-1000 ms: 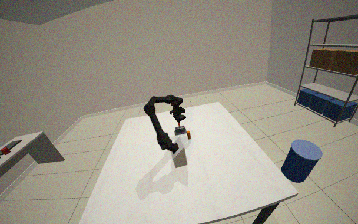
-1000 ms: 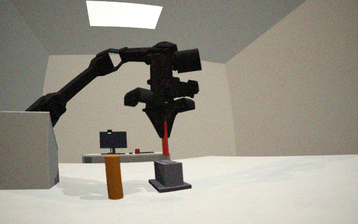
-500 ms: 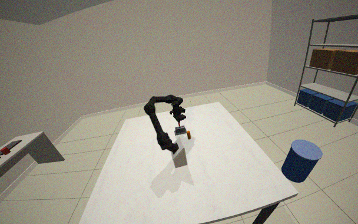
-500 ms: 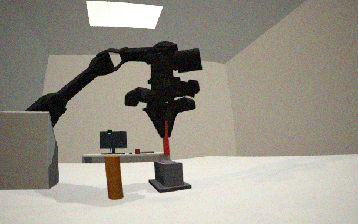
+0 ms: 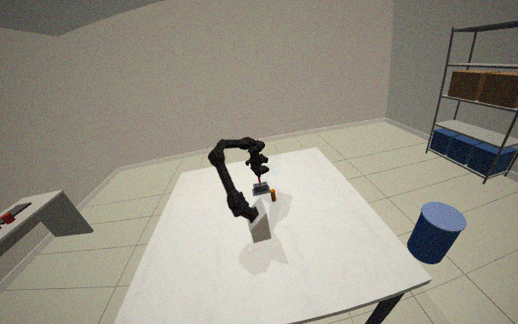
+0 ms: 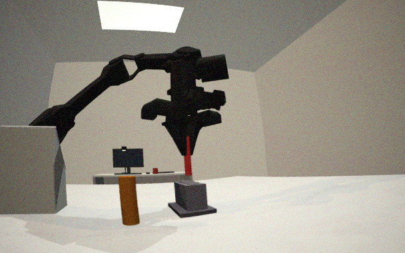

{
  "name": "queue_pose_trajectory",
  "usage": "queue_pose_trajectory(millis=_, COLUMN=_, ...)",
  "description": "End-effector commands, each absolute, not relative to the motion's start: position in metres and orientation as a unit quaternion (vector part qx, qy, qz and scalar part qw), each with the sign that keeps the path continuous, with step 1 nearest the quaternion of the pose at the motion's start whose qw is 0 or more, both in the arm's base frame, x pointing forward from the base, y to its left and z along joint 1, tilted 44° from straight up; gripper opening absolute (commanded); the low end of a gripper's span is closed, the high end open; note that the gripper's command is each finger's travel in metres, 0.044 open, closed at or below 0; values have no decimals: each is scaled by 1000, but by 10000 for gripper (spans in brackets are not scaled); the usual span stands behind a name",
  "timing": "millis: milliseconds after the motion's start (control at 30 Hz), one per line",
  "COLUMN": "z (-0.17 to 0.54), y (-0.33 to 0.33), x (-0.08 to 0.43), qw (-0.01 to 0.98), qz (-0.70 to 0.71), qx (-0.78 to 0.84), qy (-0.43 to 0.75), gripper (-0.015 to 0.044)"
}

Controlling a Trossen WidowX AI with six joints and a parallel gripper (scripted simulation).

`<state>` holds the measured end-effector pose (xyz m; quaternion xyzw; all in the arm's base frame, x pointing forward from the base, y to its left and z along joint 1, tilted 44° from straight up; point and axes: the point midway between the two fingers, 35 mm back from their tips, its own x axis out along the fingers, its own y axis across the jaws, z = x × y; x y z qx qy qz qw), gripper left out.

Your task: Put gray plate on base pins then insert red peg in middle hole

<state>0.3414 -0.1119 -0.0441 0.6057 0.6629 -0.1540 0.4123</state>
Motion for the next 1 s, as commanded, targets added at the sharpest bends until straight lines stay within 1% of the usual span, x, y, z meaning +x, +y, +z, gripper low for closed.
queue_pose_trajectory(millis=0, z=-44, y=-112, x=341, qw=412, qz=-154, qx=606, qy=663, gripper=0)
queue_pose_trajectory(millis=967, z=-43, y=-110, x=342, qw=412, qz=-154, qx=606, qy=663, gripper=0)
